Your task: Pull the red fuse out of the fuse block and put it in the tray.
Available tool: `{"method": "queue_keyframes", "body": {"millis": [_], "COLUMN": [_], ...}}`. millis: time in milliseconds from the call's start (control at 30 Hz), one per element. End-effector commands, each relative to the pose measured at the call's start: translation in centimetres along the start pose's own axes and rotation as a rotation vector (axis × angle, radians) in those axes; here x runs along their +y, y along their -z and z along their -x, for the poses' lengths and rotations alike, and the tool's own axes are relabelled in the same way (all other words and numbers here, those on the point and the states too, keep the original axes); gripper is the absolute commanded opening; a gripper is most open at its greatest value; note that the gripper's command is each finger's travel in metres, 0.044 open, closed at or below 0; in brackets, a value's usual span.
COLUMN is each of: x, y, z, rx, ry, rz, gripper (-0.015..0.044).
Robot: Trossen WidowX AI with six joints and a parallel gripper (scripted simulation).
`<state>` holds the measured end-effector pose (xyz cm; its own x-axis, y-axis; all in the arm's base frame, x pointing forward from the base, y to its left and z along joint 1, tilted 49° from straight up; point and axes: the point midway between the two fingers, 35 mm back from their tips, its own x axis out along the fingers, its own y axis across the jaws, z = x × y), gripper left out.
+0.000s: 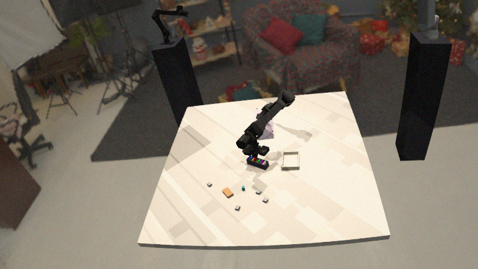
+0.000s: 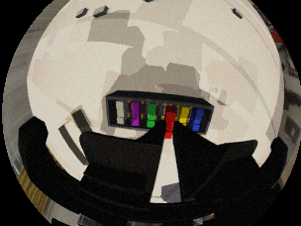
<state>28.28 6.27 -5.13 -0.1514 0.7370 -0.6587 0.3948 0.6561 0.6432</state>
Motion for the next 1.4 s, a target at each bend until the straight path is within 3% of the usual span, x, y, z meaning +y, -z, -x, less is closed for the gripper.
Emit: {"method": "queue_keyframes", "body": {"millis": [0, 1367], "x": [0.0, -0.1], "y": [0.0, 0.0], "z": [0.3, 3.4], "rx": [-0.002, -0.003], "ry": [0.003, 0.002], "rz": [0.006, 0.003], "gripper": [0.0, 0.0]}}
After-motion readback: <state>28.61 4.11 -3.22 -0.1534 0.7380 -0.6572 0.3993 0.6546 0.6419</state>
